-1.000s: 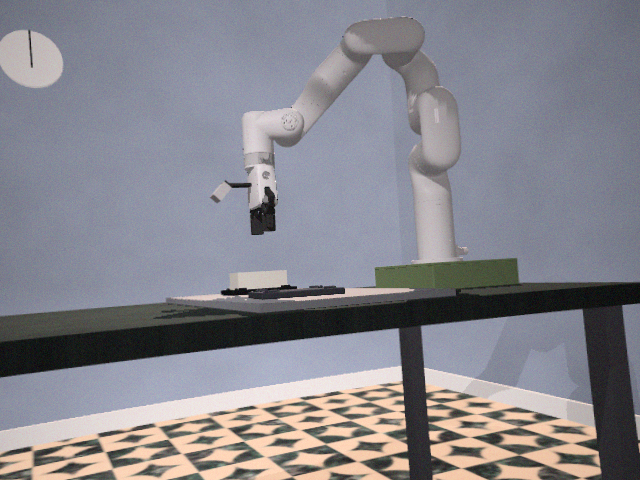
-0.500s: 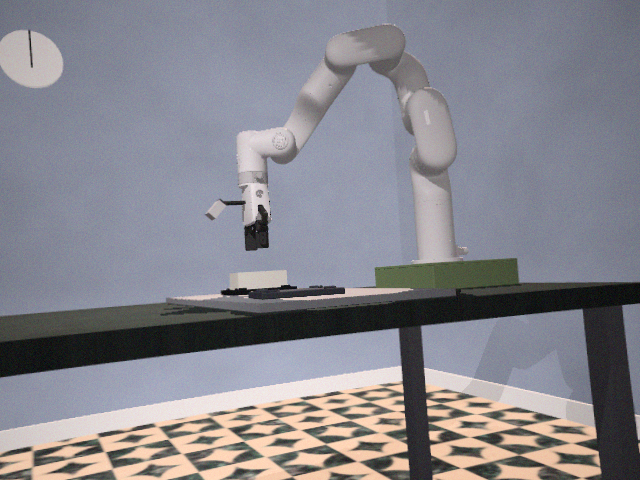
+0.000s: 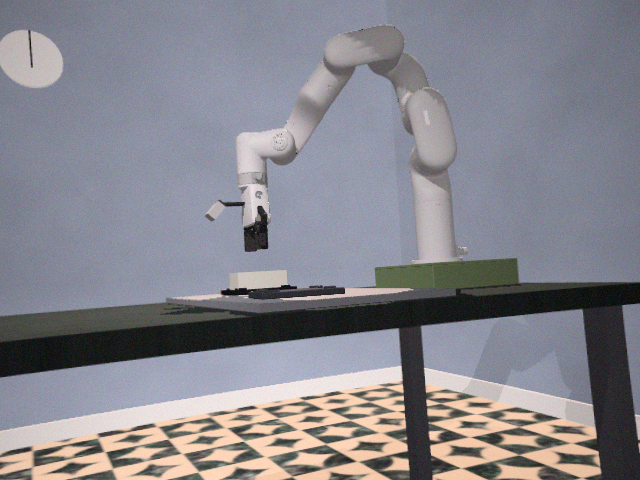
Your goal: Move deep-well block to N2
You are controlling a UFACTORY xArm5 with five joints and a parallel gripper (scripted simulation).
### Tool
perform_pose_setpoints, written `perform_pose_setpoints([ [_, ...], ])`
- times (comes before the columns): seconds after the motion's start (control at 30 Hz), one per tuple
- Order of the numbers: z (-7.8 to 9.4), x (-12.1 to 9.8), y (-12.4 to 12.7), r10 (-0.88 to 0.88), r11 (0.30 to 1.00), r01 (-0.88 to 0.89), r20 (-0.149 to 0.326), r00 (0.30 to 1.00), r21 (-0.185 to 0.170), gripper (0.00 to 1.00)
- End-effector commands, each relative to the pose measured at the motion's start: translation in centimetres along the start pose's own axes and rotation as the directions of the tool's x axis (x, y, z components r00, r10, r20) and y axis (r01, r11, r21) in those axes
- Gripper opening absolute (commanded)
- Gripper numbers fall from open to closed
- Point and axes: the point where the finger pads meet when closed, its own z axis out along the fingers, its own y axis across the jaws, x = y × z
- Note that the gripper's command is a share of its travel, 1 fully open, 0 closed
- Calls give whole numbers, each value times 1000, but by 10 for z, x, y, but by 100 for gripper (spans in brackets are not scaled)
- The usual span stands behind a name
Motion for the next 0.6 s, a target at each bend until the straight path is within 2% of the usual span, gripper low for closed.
perform_pose_setpoints([
  [0.0,4,1,0,0,1000,0,-2,1000,-1,100],
  [0.57,29,1,1,0,1000,0,-2,1000,-1,100],
])
